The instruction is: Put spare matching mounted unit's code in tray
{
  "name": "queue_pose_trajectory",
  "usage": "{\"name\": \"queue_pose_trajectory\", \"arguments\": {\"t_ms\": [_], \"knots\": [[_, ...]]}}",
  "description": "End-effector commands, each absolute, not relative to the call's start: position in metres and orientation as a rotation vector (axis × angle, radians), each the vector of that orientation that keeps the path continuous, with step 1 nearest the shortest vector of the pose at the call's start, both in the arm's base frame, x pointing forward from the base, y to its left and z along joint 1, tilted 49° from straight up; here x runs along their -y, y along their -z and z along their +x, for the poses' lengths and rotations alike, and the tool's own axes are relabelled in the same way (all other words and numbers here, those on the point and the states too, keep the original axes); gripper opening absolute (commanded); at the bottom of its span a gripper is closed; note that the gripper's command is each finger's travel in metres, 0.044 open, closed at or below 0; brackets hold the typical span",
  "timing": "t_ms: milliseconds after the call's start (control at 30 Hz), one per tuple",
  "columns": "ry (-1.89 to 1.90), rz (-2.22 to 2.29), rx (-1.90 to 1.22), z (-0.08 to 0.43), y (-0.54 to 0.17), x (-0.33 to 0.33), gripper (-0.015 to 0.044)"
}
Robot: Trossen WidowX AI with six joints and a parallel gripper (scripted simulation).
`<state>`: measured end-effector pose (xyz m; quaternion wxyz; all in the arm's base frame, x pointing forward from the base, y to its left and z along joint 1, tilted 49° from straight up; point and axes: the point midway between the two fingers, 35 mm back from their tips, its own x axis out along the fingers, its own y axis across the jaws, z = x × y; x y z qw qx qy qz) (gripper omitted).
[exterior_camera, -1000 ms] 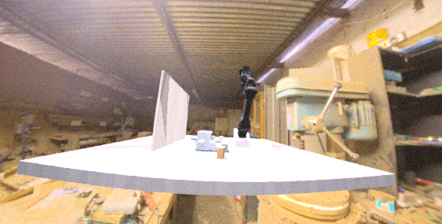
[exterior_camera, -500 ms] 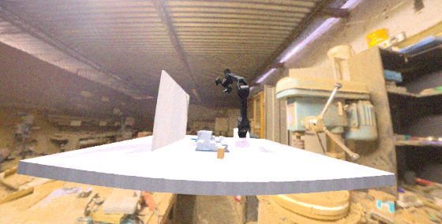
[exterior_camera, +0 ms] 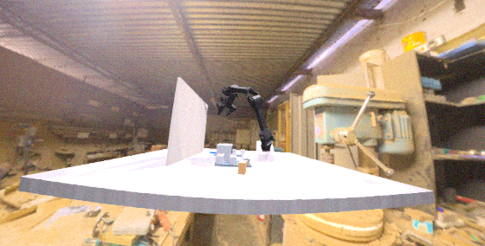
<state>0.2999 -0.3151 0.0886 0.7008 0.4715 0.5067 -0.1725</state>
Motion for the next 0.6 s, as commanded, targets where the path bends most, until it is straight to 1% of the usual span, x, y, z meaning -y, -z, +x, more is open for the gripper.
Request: {"name": "queue_pose_trajectory", "arguments": {"t_ms": [0, 200, 267, 567], "knots": [[0.093, 0.950, -1.245, 0.329, -0.088, 0.258, 0.0440], [-0.348, 0.818, -1.356, 0.356, -0.095, 0.168, 0.0440], [-0.433, 0.795, -1.367, 0.360, -0.097, 0.150, 0.0440], [-0.444, 0.792, -1.368, 0.360, -0.097, 0.148, 0.0440]]}}
